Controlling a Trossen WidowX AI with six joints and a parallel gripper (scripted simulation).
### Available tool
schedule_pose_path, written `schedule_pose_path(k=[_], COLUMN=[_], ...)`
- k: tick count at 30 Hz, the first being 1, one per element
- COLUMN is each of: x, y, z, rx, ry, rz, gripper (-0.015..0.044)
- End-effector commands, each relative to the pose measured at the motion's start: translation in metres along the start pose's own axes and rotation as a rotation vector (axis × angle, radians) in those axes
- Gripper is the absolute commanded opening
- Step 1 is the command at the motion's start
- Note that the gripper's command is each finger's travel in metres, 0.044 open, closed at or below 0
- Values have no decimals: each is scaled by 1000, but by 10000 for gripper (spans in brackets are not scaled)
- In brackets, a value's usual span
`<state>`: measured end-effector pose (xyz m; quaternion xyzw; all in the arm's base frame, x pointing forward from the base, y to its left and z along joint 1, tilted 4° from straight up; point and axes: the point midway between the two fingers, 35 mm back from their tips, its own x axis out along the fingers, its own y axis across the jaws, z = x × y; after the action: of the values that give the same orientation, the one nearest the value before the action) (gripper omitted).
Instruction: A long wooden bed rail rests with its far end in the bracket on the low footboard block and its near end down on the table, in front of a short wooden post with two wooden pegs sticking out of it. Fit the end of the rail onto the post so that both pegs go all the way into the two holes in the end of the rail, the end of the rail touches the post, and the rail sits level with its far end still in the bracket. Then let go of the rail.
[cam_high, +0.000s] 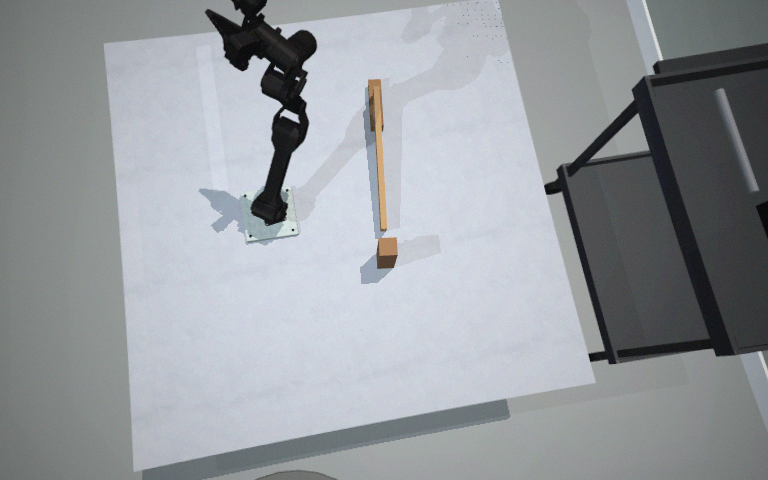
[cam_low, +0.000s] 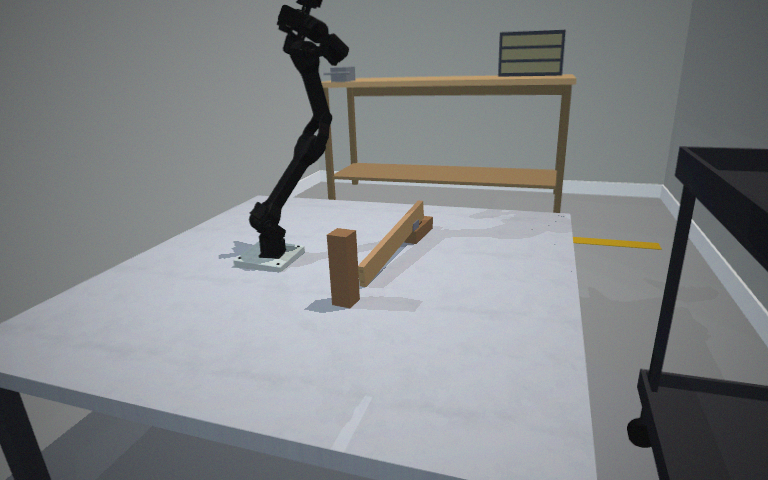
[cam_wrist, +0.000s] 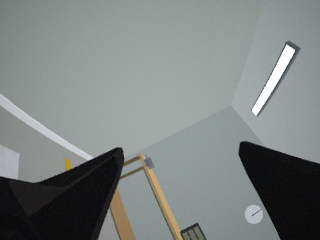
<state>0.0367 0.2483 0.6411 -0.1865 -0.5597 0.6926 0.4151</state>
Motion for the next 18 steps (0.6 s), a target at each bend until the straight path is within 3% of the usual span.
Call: schedule_pose_path(k=[1, 10, 18], x=[0, 3, -31], y=[-1, -9, -5], z=[1, 113, 225], rx=[-15, -694, -1256], ry=[0, -184, -346], rz=[-5, -193, -520], gripper=[426, 440, 440])
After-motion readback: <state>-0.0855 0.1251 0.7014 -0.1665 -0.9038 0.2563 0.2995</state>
